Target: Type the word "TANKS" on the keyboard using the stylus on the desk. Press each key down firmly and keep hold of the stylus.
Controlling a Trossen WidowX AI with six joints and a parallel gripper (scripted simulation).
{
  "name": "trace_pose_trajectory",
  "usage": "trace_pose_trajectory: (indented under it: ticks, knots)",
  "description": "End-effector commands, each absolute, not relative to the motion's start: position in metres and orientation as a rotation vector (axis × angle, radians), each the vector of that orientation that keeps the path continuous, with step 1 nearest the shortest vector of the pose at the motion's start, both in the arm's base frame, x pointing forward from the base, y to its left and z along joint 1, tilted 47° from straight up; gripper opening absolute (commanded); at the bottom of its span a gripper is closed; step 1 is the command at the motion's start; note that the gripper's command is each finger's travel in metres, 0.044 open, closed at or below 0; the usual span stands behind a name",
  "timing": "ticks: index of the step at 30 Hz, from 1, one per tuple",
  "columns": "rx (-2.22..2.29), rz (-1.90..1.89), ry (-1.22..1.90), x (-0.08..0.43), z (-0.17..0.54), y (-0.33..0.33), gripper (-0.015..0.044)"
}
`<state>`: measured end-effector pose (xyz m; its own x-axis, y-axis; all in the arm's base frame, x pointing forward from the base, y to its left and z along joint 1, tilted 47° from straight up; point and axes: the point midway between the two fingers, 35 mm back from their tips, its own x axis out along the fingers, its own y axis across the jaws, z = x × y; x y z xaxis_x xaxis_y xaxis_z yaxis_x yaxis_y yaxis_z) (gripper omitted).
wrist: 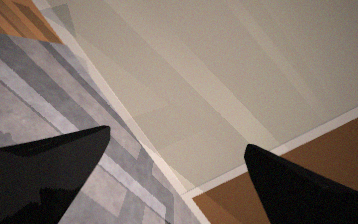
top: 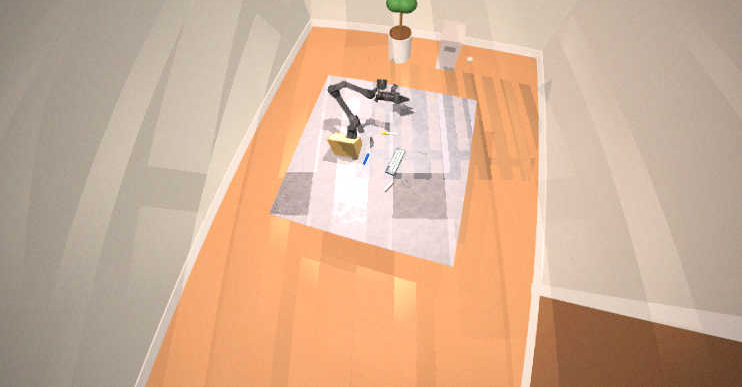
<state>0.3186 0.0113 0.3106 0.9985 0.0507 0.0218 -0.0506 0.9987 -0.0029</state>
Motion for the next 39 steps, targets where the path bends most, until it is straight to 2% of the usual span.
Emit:
trace_pose_trajectory:
  ticks: [1, 5, 11, 17, 31, 39]
  knots:
    - [-0.002, 0.052, -0.017, 0.319, 0.31, 0.011, 0.0414]
    - [0.016, 0.077, 0.104, 0.338, 0.283, 0.011, 0.0309]
    - [0.095, 0.167, 0.462, 0.374, 0.201, 0.013, 0.0151]
    - [0.227, 0.271, 0.81, 0.386, 0.119, 0.018, 0.0]
    - [0.813, 0.431, 1.486, 0.353, -0.029, 0.031, 0.0]
    - [0.849, 0.434, 1.511, 0.35, -0.034, 0.032, 0.0]
